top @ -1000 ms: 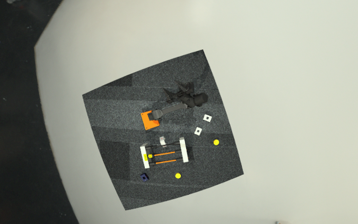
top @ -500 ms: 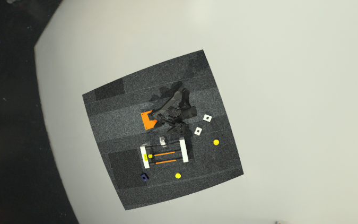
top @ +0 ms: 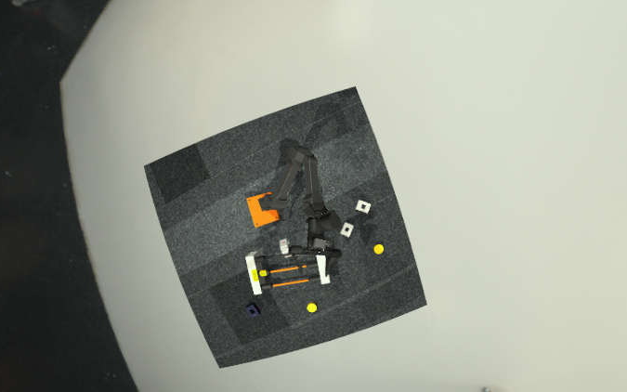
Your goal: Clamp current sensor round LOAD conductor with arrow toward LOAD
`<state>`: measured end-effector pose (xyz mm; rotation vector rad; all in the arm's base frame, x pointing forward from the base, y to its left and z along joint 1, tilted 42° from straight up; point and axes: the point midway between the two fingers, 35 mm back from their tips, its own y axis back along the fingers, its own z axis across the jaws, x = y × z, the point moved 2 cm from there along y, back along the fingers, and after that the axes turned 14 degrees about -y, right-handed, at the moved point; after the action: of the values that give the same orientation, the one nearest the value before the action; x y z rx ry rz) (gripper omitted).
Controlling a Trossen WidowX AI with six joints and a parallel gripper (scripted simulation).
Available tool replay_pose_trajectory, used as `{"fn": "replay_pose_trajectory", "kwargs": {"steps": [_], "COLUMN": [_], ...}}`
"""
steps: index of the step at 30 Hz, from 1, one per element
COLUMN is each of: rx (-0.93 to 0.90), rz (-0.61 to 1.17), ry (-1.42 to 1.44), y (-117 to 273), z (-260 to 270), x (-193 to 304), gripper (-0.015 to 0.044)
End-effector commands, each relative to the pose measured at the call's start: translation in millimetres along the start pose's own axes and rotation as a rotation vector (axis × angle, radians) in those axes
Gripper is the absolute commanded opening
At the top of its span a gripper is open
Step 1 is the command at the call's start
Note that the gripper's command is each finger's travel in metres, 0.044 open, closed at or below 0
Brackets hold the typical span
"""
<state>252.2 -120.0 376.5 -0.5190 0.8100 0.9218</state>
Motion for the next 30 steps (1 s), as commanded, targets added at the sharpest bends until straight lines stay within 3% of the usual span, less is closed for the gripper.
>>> {"fn": "replay_pose_trajectory", "kwargs": {"steps": [1, 7, 13, 22, 30], "rx": [-0.172, -0.482, -0.486, -0.194, 0.105], "rz": [0.117, 0.240, 0.251, 0.707, 1.135], "ry": [0.142, 0.357, 0.369, 0.503, 0.316], "y": [2, 27, 26, -49, -69], "z": [26, 67, 67, -30, -153], "x": [47, 116, 119, 176, 203], "gripper": [0.0440, 0.0440, 0.0440, 0.0440, 0.0440]}}
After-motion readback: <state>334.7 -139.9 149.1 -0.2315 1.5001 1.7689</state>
